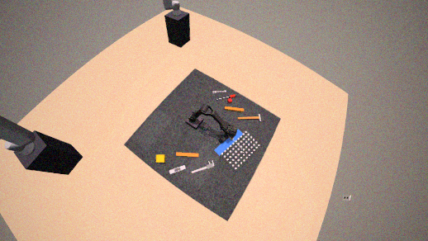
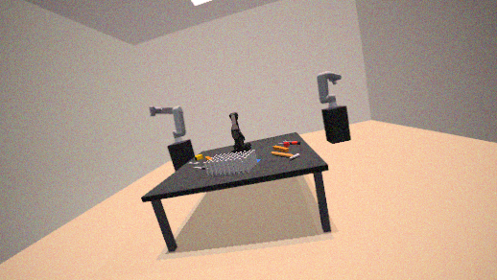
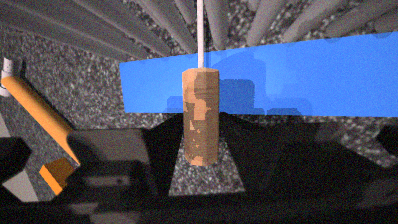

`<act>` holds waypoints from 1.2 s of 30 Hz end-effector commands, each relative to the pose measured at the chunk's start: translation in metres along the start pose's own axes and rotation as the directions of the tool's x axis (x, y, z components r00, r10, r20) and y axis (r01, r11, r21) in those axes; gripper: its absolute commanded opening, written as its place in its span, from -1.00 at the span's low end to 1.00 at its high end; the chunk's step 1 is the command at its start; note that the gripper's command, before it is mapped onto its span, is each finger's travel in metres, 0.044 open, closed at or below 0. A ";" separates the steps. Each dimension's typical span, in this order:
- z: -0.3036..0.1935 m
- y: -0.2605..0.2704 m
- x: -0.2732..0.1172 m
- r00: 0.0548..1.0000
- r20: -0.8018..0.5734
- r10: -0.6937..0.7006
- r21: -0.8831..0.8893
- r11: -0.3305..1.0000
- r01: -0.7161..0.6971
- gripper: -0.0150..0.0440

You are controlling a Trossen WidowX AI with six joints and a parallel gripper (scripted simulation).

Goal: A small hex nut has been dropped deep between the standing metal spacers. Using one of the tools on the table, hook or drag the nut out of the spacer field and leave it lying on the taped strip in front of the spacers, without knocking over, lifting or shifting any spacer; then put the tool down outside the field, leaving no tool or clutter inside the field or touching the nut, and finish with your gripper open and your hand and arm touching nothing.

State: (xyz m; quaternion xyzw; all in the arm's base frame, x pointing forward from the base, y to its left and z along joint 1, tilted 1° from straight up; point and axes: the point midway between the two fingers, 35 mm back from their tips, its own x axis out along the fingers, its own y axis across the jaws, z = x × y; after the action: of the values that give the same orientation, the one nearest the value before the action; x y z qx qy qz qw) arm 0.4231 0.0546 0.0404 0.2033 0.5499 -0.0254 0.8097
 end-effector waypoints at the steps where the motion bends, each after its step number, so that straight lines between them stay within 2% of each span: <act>1: 0.002 0.001 0.002 1.000 0.006 0.006 -0.007 1.000 -0.006 -0.49; 15: -0.003 -0.004 0.017 1.000 0.006 0.005 -0.007 1.000 -0.005 -0.49; 36: -0.011 -0.004 0.015 1.000 0.005 0.004 -0.006 1.000 -0.004 -0.49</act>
State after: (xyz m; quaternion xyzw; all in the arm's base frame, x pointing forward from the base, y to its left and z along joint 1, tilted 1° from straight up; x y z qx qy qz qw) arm 0.4213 0.0574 0.0224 0.2017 0.5479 -0.0215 0.8116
